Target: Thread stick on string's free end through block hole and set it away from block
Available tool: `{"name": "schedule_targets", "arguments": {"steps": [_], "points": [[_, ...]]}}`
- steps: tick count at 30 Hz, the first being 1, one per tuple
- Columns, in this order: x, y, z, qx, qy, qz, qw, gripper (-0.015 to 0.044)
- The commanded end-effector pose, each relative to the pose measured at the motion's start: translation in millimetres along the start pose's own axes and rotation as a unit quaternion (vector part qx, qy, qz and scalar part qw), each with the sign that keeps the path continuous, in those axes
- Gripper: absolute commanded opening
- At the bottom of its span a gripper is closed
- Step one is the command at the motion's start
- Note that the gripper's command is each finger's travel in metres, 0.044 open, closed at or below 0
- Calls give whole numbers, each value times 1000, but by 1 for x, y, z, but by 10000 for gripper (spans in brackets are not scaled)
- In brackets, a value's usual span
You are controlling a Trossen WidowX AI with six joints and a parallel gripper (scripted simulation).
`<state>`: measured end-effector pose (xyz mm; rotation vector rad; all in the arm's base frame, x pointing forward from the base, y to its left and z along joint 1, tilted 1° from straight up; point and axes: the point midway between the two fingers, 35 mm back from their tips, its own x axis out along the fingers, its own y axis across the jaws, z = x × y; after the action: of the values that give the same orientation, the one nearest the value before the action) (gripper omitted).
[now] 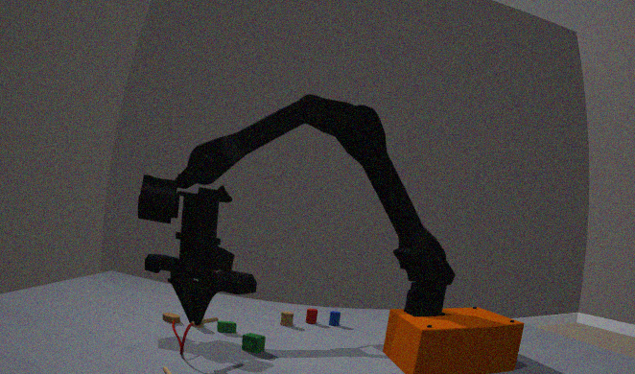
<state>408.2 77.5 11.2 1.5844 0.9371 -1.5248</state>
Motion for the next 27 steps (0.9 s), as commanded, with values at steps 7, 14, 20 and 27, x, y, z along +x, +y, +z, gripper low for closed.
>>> {"name": "schedule_targets", "arguments": {"steps": [7, 14, 20, 27], "points": [[-2, 2, -16, -1, 4, 1, 1000, 0], [-3, 2, -25, -1, 5, 1, 1000, 0], [-3, 2, -33, -1, 6, 1, 1000, 0], [-3, 2, -42, -1, 6, 1, 1000, 0]]}}
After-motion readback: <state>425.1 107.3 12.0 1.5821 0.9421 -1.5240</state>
